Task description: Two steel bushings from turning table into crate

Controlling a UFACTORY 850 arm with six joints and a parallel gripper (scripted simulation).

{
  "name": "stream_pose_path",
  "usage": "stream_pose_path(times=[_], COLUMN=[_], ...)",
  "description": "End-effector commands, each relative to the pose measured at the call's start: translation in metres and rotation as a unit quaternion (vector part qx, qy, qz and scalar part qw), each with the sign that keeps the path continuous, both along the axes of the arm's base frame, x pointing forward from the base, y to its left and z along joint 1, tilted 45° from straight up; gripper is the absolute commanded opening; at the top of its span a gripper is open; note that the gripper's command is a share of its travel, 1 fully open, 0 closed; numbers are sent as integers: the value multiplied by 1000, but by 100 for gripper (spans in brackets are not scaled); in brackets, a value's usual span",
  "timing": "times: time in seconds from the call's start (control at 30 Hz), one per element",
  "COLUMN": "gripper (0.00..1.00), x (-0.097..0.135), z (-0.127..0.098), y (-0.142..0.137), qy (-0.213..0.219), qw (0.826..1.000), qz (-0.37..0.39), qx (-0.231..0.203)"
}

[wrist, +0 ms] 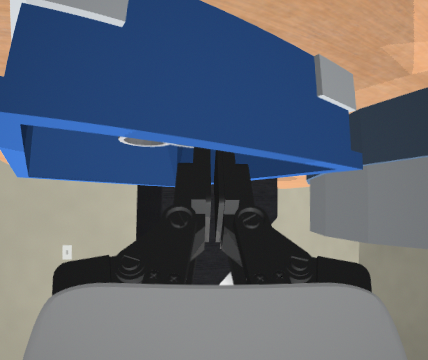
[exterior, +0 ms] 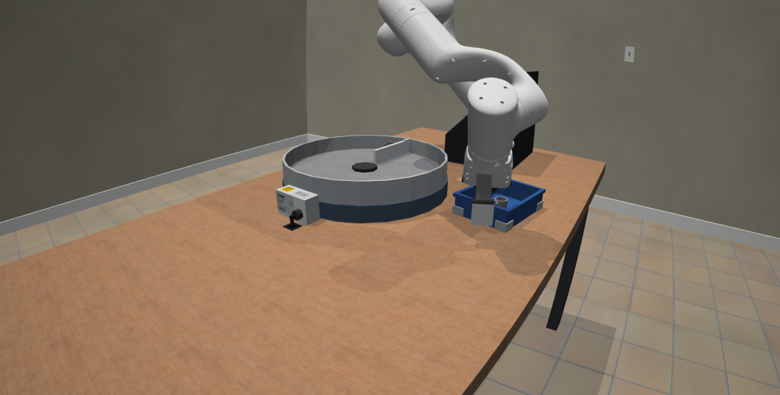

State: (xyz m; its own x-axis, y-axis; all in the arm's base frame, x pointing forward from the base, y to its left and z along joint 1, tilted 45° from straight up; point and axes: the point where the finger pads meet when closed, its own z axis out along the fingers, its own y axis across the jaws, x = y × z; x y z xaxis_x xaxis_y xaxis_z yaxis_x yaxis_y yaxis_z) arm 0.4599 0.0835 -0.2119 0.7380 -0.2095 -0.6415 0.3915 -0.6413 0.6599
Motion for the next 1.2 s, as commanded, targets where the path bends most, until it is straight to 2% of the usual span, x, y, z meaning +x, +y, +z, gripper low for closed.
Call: stream_pose_path(times=[0.0,1.17], gripper=[0,0], x=[1,1], z=[1,-4], y=[1,-3], qy=[-1,-1], qw=[1000,1000], qz=[0,0], qx=[0,0])
